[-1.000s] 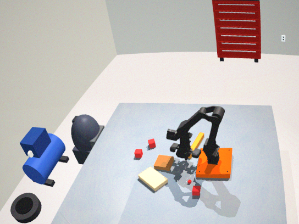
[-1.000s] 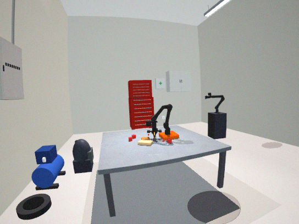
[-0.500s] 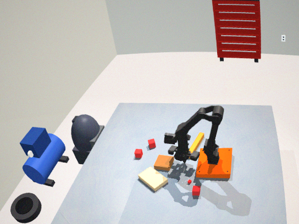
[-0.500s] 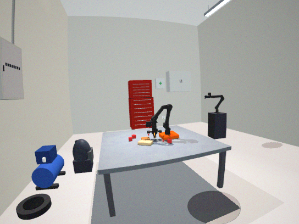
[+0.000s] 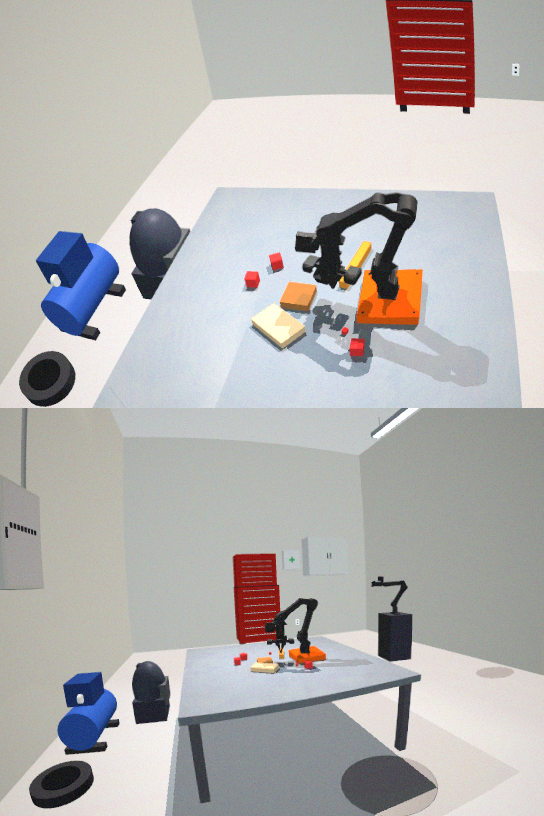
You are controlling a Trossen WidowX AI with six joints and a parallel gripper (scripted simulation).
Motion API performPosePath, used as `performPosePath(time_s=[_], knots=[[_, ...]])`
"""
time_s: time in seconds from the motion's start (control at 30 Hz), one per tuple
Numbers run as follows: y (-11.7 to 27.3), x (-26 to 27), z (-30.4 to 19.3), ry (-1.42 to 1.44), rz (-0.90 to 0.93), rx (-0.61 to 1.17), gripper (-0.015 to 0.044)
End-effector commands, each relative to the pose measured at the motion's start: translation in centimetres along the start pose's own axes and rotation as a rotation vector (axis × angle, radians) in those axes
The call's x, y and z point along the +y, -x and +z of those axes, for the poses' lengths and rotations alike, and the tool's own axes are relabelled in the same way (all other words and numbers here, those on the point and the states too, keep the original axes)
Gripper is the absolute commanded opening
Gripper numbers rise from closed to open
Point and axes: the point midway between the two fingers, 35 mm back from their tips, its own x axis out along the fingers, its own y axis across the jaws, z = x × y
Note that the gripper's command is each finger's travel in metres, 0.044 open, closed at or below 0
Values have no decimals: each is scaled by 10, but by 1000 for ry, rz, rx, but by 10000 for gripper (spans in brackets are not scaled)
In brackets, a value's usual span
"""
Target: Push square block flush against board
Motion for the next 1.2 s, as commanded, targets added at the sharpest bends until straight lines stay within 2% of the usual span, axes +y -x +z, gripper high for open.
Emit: performPosePath(time_s=[0.0,0.13,1.17], knots=[[8,3,-1,1,7,4,0],[4,0,-1,-53,5,2,0],[8,-37,-11,-1124,-5,-2,0]])
